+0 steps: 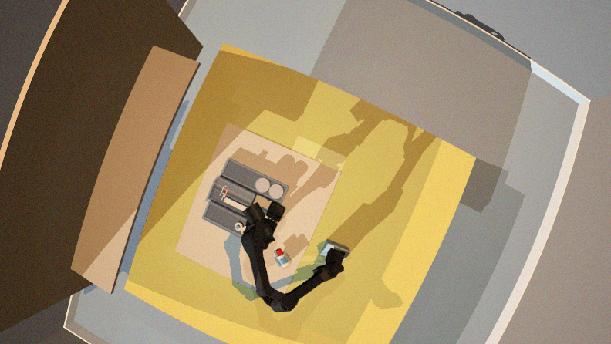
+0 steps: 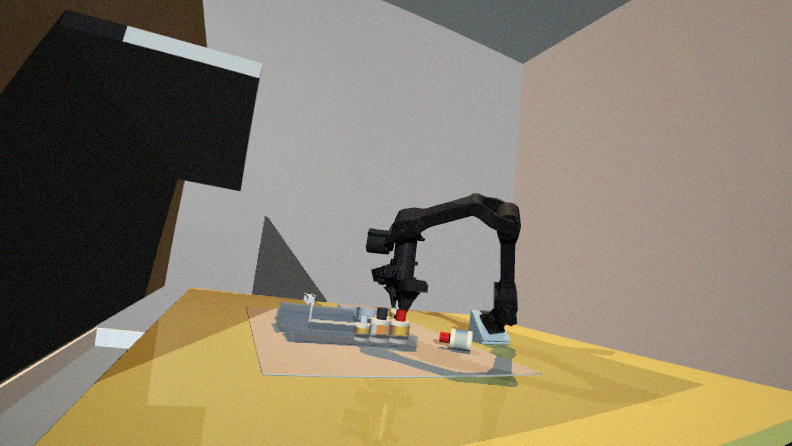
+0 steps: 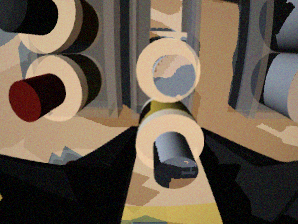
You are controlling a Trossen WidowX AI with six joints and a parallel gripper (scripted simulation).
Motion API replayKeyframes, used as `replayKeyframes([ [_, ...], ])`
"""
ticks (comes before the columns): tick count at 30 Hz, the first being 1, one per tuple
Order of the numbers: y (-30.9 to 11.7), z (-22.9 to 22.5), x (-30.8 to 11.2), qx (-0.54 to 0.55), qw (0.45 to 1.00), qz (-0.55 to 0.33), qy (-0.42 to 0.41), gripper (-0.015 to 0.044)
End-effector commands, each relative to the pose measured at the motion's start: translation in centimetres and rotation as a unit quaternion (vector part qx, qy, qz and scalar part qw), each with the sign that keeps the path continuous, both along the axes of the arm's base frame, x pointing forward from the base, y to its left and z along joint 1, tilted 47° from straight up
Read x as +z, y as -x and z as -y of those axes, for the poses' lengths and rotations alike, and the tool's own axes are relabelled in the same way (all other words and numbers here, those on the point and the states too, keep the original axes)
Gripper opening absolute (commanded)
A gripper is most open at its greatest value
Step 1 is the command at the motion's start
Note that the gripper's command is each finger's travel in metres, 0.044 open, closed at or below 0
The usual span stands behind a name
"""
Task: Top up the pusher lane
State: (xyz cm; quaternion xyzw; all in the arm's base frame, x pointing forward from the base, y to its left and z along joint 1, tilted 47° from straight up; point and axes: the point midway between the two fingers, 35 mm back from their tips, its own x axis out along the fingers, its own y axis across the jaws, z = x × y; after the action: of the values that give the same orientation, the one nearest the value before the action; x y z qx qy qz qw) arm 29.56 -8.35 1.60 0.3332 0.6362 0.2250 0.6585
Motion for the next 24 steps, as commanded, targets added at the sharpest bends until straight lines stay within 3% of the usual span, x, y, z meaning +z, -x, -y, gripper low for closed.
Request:
replayKeyframes([
  [1, -0.82, 0.28, 0.31, -0.006, 1.0, 0.012, 0.001, 0.0],
  [24, -1.66, 0.46, 0.48, -0.006, 1.0, 0.012, 0.001, 0.0],
])
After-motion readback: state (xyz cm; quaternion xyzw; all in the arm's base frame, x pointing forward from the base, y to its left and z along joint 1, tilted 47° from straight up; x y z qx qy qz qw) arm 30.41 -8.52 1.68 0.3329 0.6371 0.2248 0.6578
